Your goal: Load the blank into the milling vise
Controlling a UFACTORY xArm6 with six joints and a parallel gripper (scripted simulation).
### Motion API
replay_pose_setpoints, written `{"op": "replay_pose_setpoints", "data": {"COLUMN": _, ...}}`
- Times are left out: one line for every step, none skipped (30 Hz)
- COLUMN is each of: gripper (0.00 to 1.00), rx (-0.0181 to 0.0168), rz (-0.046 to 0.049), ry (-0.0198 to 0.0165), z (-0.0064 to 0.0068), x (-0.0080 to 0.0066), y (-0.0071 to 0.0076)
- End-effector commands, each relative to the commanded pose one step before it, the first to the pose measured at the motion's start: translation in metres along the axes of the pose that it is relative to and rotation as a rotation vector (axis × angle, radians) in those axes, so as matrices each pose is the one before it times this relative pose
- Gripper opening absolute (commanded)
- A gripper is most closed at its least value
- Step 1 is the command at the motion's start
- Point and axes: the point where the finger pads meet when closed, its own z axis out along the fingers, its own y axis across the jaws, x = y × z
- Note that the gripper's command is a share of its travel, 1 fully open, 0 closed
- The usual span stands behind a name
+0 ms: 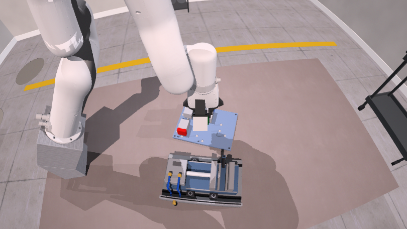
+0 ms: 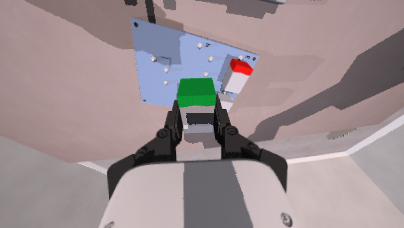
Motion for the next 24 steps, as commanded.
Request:
{"op": "replay_pose_setpoints", "data": {"gripper": 0.00, "rx": 0.00488, "rz": 0.01248, "ry": 0.00805, "z": -0.00074, "x": -0.00041, "y": -0.00127}}
{"op": "replay_pose_setpoints", "data": {"gripper": 0.00, "rx": -0.00135, "rz": 0.00257, "ry": -0.00640, "z": 0.00000, "x": 0.00005, "y": -0.00001}}
{"op": "replay_pose_setpoints", "data": {"gripper": 0.00, "rx": 0.00022, "rz": 0.01172, "ry": 0.00118, "z": 0.00000, "x": -0.00001, "y": 0.00000}}
{"op": "replay_pose_setpoints", "data": {"gripper": 0.00, "rx": 0.00022, "rz": 0.01172, "ry": 0.00118, "z": 0.00000, "x": -0.00001, "y": 0.00000}}
{"op": "replay_pose_setpoints", "data": {"gripper": 0.00, "rx": 0.00022, "rz": 0.01172, "ry": 0.00118, "z": 0.00000, "x": -0.00001, "y": 0.00000}}
{"op": "replay_pose_setpoints", "data": {"gripper": 0.00, "rx": 0.00022, "rz": 0.01172, "ry": 0.00118, "z": 0.00000, "x": -0.00001, "y": 0.00000}}
{"op": "replay_pose_setpoints", "data": {"gripper": 0.00, "rx": 0.00022, "rz": 0.01172, "ry": 0.00118, "z": 0.00000, "x": -0.00001, "y": 0.00000}}
{"op": "replay_pose_setpoints", "data": {"gripper": 0.00, "rx": 0.00022, "rz": 0.01172, "ry": 0.00118, "z": 0.00000, "x": -0.00001, "y": 0.00000}}
{"op": "replay_pose_setpoints", "data": {"gripper": 0.00, "rx": 0.00022, "rz": 0.01172, "ry": 0.00118, "z": 0.00000, "x": -0.00001, "y": 0.00000}}
{"op": "replay_pose_setpoints", "data": {"gripper": 0.00, "rx": 0.00022, "rz": 0.01172, "ry": 0.00118, "z": 0.00000, "x": -0.00001, "y": 0.00000}}
{"op": "replay_pose_setpoints", "data": {"gripper": 0.00, "rx": 0.00022, "rz": 0.01172, "ry": 0.00118, "z": 0.00000, "x": -0.00001, "y": 0.00000}}
{"op": "replay_pose_setpoints", "data": {"gripper": 0.00, "rx": 0.00000, "rz": 0.00000, "ry": 0.00000, "z": 0.00000, "x": 0.00000, "y": 0.00000}}
{"op": "replay_pose_setpoints", "data": {"gripper": 0.00, "rx": 0.00000, "rz": 0.00000, "ry": 0.00000, "z": 0.00000, "x": 0.00000, "y": 0.00000}}
{"op": "replay_pose_setpoints", "data": {"gripper": 0.00, "rx": 0.00000, "rz": 0.00000, "ry": 0.00000, "z": 0.00000, "x": 0.00000, "y": 0.00000}}
{"op": "replay_pose_setpoints", "data": {"gripper": 0.00, "rx": 0.00000, "rz": 0.00000, "ry": 0.00000, "z": 0.00000, "x": 0.00000, "y": 0.00000}}
{"op": "replay_pose_setpoints", "data": {"gripper": 0.00, "rx": 0.00000, "rz": 0.00000, "ry": 0.00000, "z": 0.00000, "x": 0.00000, "y": 0.00000}}
{"op": "replay_pose_setpoints", "data": {"gripper": 0.00, "rx": 0.00000, "rz": 0.00000, "ry": 0.00000, "z": 0.00000, "x": 0.00000, "y": 0.00000}}
{"op": "replay_pose_setpoints", "data": {"gripper": 0.00, "rx": 0.00000, "rz": 0.00000, "ry": 0.00000, "z": 0.00000, "x": 0.00000, "y": 0.00000}}
{"op": "replay_pose_setpoints", "data": {"gripper": 0.00, "rx": -0.00095, "rz": -0.00383, "ry": -0.00278, "z": 0.00017, "x": 0.00466, "y": -0.00191}}
{"op": "replay_pose_setpoints", "data": {"gripper": 0.00, "rx": 0.00011, "rz": 0.00042, "ry": 0.00031, "z": 0.00016, "x": 0.00463, "y": -0.00187}}
{"op": "replay_pose_setpoints", "data": {"gripper": 0.00, "rx": 0.00011, "rz": 0.00042, "ry": 0.00031, "z": 0.00016, "x": 0.00463, "y": -0.00187}}
{"op": "replay_pose_setpoints", "data": {"gripper": 0.00, "rx": 0.00011, "rz": 0.00042, "ry": 0.00031, "z": 0.00017, "x": 0.00463, "y": -0.00188}}
{"op": "replay_pose_setpoints", "data": {"gripper": 0.00, "rx": 0.00011, "rz": 0.00042, "ry": 0.00031, "z": 0.00017, "x": 0.00463, "y": -0.00188}}
{"op": "replay_pose_setpoints", "data": {"gripper": 0.00, "rx": 0.00011, "rz": 0.00042, "ry": 0.00031, "z": 0.00017, "x": 0.00463, "y": -0.00188}}
